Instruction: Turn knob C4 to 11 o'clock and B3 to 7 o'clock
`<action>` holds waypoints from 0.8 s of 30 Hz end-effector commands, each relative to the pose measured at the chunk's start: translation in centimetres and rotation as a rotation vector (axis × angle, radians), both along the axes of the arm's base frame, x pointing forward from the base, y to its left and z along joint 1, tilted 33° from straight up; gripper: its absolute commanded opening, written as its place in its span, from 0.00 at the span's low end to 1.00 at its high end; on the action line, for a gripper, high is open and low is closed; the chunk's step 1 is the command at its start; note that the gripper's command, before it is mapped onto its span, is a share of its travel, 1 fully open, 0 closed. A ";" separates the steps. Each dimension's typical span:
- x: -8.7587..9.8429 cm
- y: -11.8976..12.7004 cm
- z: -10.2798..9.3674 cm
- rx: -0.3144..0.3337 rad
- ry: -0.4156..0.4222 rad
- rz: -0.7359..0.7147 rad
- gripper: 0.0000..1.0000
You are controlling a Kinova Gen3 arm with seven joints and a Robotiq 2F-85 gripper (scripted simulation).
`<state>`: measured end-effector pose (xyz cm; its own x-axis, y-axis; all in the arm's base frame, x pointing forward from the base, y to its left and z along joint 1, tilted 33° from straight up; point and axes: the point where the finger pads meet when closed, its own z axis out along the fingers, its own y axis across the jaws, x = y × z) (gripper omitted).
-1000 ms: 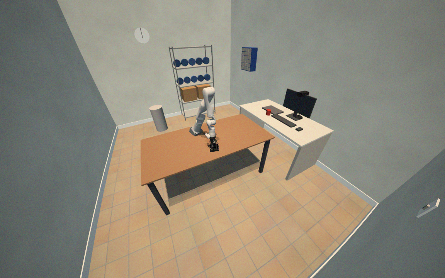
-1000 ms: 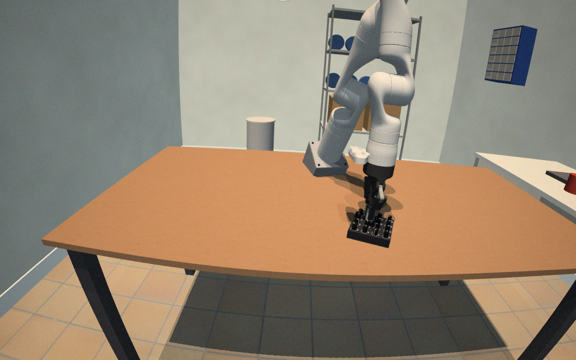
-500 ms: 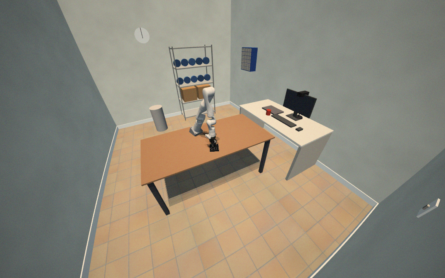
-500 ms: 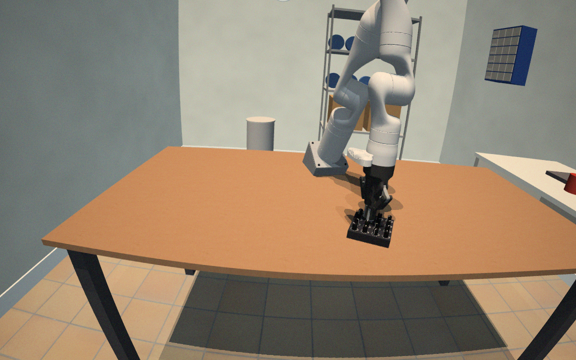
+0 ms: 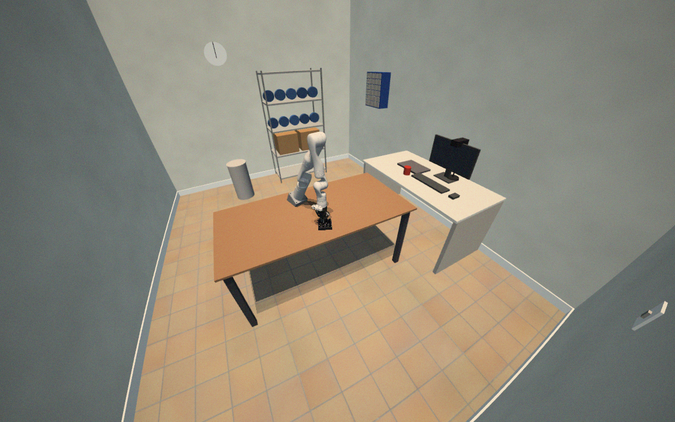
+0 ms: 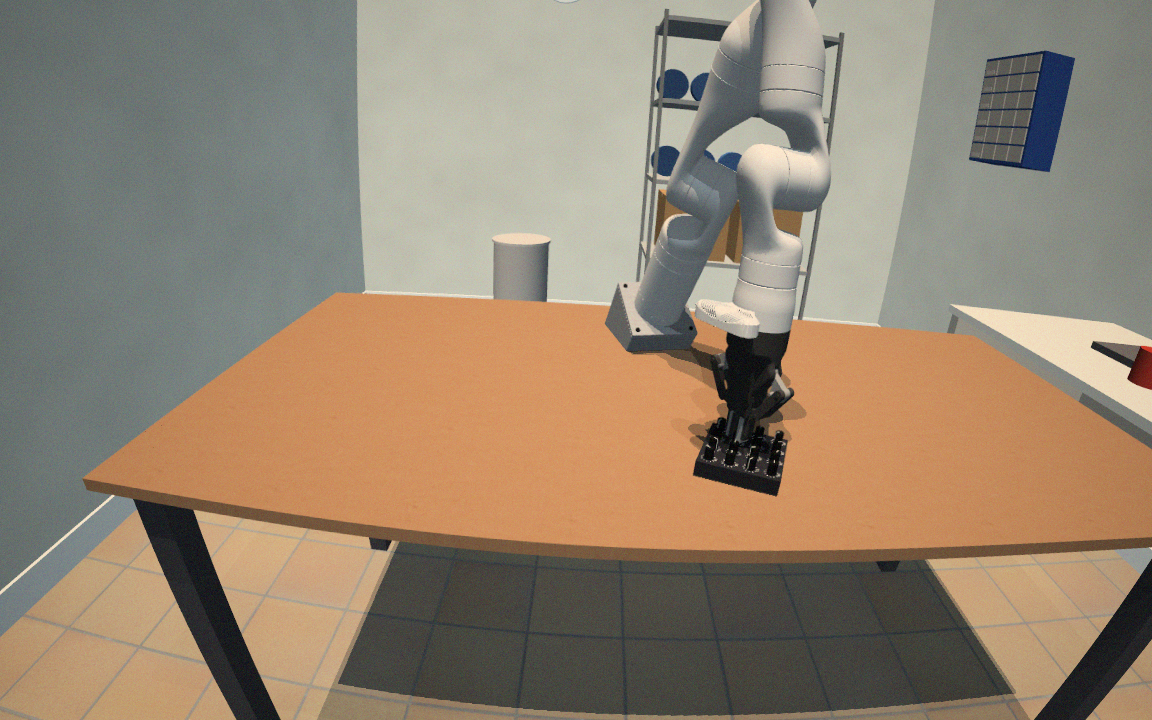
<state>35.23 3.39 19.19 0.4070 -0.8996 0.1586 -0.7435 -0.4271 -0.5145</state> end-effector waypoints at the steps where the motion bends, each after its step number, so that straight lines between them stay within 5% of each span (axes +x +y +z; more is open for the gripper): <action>1: 0.0 0.0 0.0 -0.015 -0.004 0.042 0.08; 24: 0.0 0.0 0.0 -0.213 -0.040 0.357 0.08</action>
<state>35.24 3.40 19.18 0.6657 -0.6593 0.3495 -0.5239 -0.7465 -0.4102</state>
